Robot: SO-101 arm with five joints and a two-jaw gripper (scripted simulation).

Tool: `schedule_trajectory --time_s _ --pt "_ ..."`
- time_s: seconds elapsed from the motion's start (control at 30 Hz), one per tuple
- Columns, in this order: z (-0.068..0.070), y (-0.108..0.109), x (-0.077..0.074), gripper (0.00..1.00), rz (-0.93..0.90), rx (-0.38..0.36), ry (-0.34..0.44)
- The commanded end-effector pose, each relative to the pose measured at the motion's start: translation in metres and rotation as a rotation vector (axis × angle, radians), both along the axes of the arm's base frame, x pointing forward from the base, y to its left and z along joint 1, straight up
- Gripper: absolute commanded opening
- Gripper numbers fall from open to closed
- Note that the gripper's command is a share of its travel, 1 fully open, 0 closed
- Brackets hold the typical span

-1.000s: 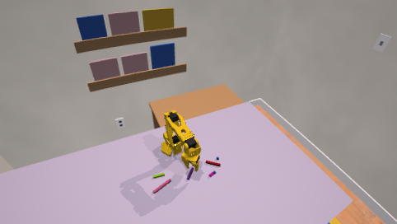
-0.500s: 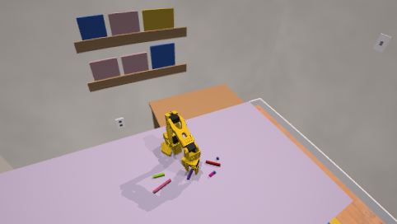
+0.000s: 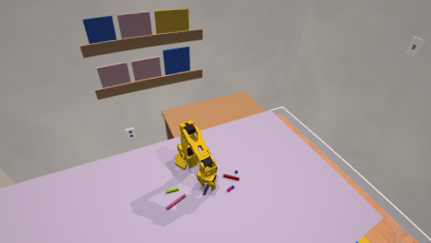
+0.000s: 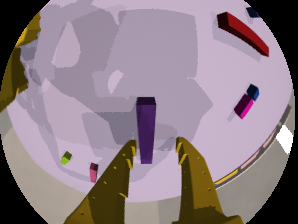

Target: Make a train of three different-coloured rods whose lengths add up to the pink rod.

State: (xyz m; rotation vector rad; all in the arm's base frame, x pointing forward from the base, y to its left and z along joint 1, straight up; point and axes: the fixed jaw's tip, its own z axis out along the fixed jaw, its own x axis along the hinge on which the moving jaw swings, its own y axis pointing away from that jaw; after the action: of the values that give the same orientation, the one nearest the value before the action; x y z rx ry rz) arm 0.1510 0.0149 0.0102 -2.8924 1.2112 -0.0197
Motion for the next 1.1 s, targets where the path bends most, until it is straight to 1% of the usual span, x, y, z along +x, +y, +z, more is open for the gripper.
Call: schedule_trajectory --time_s 0.0,0.57,0.6,1.07 --pt "0.0090 0.0007 0.0131 0.19 0.001 0.012 -0.084" --pt "0.0090 0.0007 0.0131 0.19 0.001 0.012 -0.084" --pt "0.0068 0.0005 0.0108 0.19 0.001 0.010 -0.067" --pt "0.0068 0.0005 0.0108 0.19 0.001 0.010 -0.067"
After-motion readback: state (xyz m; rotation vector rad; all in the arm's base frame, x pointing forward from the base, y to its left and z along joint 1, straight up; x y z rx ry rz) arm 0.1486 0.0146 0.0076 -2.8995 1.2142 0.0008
